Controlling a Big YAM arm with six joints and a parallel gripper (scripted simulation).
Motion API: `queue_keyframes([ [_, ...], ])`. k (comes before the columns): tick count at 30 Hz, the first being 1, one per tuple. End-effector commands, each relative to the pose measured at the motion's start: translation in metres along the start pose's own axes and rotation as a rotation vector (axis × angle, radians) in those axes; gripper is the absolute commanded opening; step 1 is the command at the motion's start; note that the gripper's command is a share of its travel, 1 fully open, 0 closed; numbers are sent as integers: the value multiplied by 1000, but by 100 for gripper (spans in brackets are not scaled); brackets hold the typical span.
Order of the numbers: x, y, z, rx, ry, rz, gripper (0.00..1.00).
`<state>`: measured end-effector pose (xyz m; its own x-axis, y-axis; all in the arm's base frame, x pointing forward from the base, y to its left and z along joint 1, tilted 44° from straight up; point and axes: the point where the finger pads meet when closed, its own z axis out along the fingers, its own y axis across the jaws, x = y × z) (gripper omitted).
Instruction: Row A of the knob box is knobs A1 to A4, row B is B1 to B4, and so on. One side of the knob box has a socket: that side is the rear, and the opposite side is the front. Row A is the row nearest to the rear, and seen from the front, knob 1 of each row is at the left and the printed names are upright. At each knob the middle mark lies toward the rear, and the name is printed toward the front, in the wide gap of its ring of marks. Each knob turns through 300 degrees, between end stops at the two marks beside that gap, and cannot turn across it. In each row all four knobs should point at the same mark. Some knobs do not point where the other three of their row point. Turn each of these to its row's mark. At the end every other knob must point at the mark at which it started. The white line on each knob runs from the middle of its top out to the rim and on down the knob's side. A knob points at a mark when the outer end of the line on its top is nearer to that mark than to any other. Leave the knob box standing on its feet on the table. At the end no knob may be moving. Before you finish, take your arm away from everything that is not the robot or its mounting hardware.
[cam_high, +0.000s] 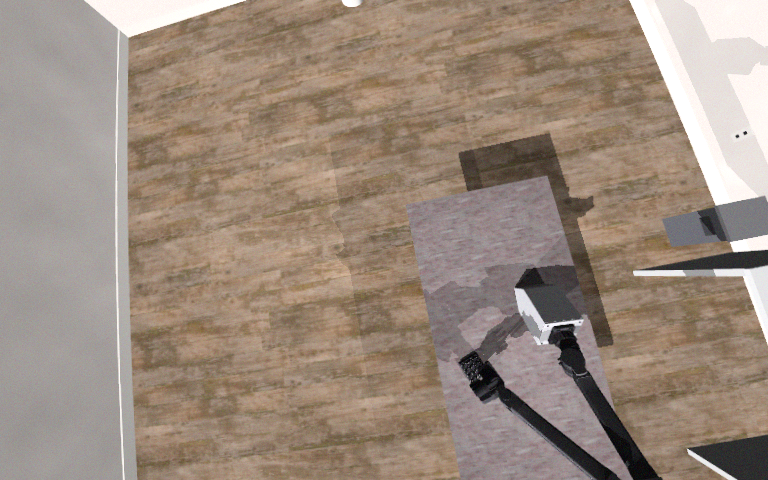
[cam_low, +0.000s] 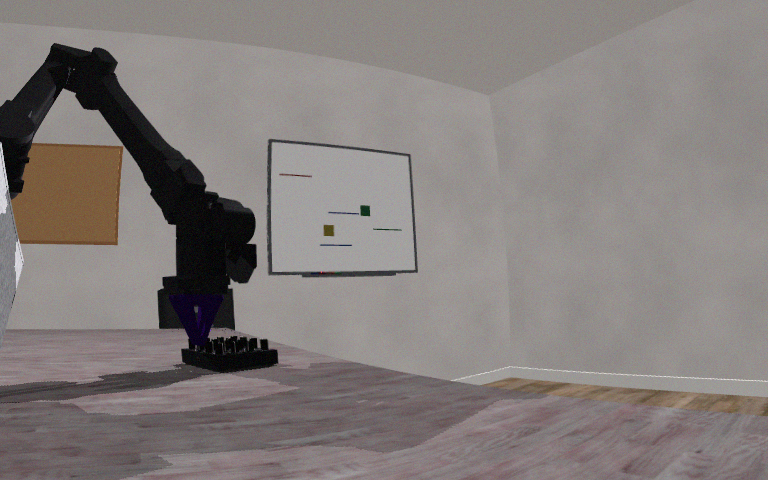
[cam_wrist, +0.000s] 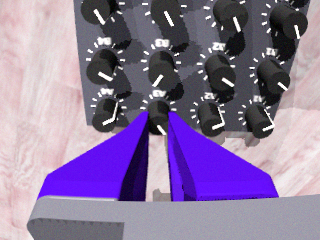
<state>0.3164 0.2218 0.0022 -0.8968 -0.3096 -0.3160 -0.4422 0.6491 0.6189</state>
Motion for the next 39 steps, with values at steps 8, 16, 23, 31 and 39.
queue_keyframes([
  [8, -3, 2, 1, -1, -5, -5, 8],
  [16, -3, 2, 1, -1, -5, -5, 8],
  [23, -3, 2, 1, -1, -5, -5, 8],
  [31, -3, 2, 1, -1, -5, -9, 8],
  [39, -3, 2, 1, -1, -5, -41, 8],
])
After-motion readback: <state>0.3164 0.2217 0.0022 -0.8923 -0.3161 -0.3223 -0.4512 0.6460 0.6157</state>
